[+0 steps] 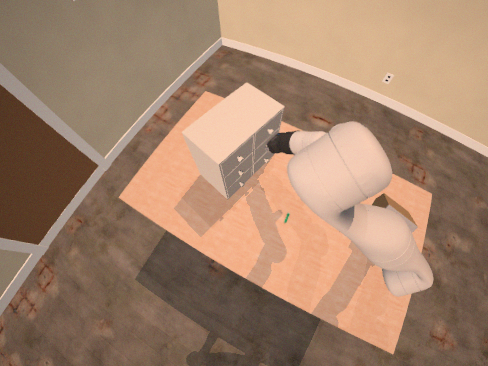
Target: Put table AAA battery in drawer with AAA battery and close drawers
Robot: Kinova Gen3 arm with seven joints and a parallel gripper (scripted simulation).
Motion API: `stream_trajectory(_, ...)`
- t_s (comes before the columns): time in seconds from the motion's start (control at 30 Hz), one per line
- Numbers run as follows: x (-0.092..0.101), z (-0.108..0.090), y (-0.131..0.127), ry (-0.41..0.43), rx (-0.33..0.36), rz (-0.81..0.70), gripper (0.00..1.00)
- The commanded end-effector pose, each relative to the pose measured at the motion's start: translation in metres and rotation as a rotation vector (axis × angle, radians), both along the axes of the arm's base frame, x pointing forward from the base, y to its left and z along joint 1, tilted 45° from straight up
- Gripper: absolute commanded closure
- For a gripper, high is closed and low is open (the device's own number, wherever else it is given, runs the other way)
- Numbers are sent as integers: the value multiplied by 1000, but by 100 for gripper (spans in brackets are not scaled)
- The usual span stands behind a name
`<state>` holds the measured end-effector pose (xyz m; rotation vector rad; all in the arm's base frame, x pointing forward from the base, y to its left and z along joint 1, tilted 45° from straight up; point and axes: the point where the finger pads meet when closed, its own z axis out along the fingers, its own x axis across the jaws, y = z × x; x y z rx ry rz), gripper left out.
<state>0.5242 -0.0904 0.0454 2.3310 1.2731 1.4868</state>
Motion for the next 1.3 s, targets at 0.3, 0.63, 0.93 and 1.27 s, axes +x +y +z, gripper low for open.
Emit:
stream_trajectory(0.3,0,1,-1,-1,-1,-2,63)
stream_trajectory(0.63,-1,1,-1,-1,-1,-2,63)
stream_trajectory(0.93,-3,1,0,-1,-1,-2,63)
stream_trajectory(1.27,-5,1,0,-1,-1,-2,63)
